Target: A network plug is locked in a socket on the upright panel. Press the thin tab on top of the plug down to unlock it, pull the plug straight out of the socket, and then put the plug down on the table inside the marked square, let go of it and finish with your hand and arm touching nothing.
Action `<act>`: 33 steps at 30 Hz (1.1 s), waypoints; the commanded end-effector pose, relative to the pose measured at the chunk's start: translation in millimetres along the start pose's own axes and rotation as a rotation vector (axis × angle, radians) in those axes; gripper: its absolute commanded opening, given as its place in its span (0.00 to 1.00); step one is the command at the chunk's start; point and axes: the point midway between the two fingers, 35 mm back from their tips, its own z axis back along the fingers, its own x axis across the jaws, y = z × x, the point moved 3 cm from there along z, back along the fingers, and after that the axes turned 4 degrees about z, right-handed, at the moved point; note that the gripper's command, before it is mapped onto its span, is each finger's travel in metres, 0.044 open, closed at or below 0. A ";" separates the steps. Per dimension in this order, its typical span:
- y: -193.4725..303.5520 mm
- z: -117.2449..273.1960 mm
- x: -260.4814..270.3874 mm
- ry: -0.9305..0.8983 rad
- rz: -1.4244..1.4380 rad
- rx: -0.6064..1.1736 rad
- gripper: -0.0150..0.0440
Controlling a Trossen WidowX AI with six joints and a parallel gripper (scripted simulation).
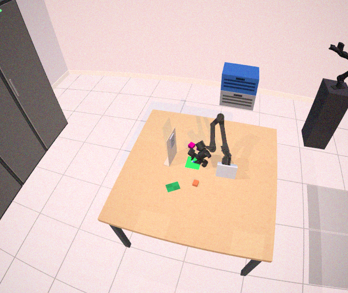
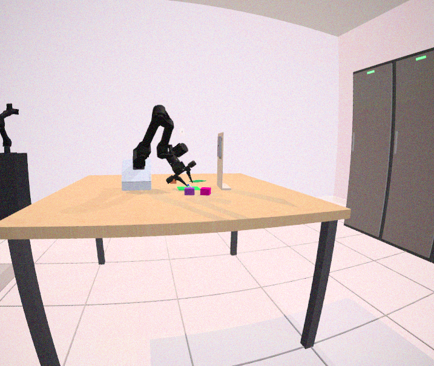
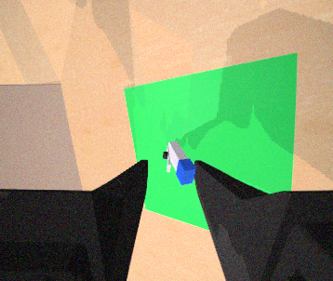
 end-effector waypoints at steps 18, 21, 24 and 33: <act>0.7 16.3 0.1 0.003 -0.002 0.001 0.52; 0.9 18.6 0.0 0.003 -0.002 0.001 0.52; 1.0 20.9 -0.2 0.003 -0.002 0.002 0.52; 1.7 26.0 0.1 0.003 -0.001 0.003 0.52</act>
